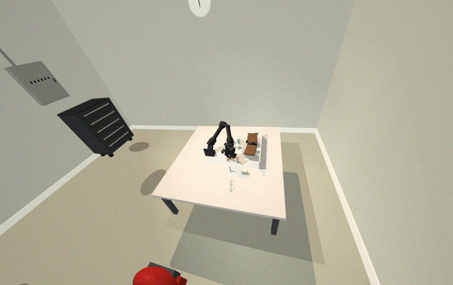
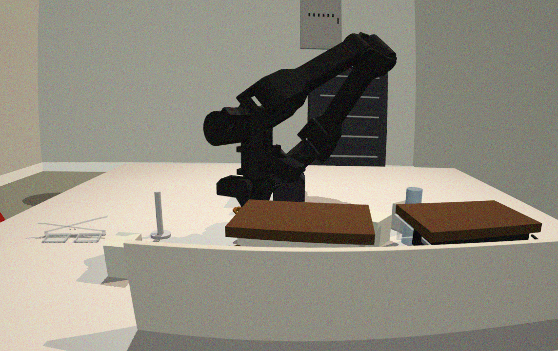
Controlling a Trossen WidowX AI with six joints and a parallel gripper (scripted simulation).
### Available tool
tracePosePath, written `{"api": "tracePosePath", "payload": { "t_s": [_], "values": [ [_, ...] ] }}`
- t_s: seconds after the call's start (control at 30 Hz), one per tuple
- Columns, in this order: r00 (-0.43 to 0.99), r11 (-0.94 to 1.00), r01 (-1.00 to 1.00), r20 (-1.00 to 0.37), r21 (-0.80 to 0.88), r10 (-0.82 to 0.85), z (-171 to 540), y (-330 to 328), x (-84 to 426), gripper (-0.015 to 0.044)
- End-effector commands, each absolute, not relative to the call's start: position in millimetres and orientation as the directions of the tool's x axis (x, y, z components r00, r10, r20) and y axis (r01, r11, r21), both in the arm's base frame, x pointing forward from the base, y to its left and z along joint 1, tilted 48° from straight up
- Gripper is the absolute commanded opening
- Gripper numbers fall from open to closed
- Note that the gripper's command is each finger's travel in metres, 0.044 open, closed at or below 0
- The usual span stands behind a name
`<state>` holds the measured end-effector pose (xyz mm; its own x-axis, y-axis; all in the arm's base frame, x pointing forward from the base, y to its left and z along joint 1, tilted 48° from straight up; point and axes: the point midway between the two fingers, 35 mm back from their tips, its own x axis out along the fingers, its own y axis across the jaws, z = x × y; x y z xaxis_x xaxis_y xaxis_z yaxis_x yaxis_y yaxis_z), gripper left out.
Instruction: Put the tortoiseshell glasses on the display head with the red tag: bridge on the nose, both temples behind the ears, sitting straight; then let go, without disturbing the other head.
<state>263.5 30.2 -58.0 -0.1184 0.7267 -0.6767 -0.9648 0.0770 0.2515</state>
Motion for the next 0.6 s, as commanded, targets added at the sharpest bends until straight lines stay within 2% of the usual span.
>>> {"api": "tracePosePath", "payload": {
  "t_s": [0.0, 0.1, 0.57],
  "values": [
    [-0.113, 0.083, -0.965, -0.676, 0.250, 0.729, -57.8, 30.0, 267.6, 0.0120],
    [-0.113, 0.083, -0.965, -0.676, 0.250, 0.729, -57.8, 29.9, 268.0, 0.0120],
    [-0.119, 0.077, -0.965, -0.676, 0.253, 0.727, -58.8, 30.3, 264.3, 0.0027]
  ]
}}
